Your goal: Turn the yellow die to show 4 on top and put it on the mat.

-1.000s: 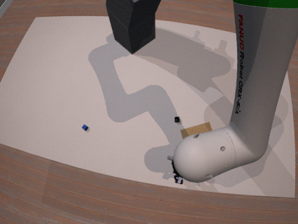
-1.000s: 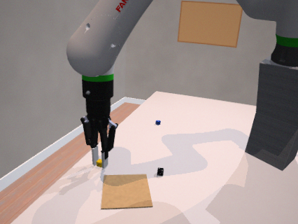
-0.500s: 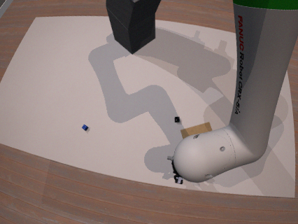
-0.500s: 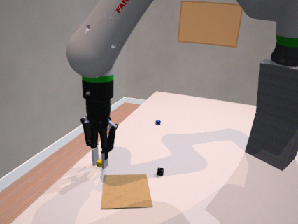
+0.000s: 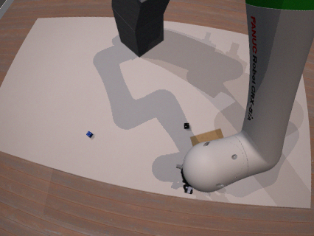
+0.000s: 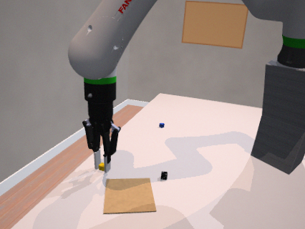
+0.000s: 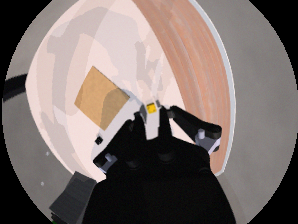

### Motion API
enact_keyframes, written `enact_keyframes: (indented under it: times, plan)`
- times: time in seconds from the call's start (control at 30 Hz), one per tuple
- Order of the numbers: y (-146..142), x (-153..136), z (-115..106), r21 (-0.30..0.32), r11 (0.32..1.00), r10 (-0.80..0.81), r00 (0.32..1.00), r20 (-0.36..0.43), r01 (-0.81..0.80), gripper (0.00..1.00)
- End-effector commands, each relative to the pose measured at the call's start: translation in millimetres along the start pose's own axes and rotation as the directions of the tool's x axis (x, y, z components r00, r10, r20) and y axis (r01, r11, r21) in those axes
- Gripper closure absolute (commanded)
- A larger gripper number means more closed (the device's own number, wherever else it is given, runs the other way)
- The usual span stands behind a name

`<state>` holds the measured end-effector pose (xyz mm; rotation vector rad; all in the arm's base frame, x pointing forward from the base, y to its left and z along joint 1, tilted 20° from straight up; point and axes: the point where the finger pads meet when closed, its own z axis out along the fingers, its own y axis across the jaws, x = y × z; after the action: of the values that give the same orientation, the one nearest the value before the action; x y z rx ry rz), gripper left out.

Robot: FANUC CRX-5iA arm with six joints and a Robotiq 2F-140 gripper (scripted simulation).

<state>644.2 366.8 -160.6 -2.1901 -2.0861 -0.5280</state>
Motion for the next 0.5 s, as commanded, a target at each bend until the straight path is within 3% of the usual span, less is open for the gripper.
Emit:
enact_keyframes:
  times: [0.0,0.23,0.27,0.47]
  plan:
    - [0.2,0.0,-0.2,0.0,1.0,0.0,1.0,0.0,0.0,0.71]
    - [0.2,0.0,-0.2,0.0,1.0,0.0,1.0,0.0,0.0,0.71]
    - [0.2,0.0,-0.2,0.0,1.0,0.0,1.0,0.0,0.0,0.82]
    - [0.2,0.0,-0.2,0.0,1.0,0.0,1.0,0.0,0.0,0.82]
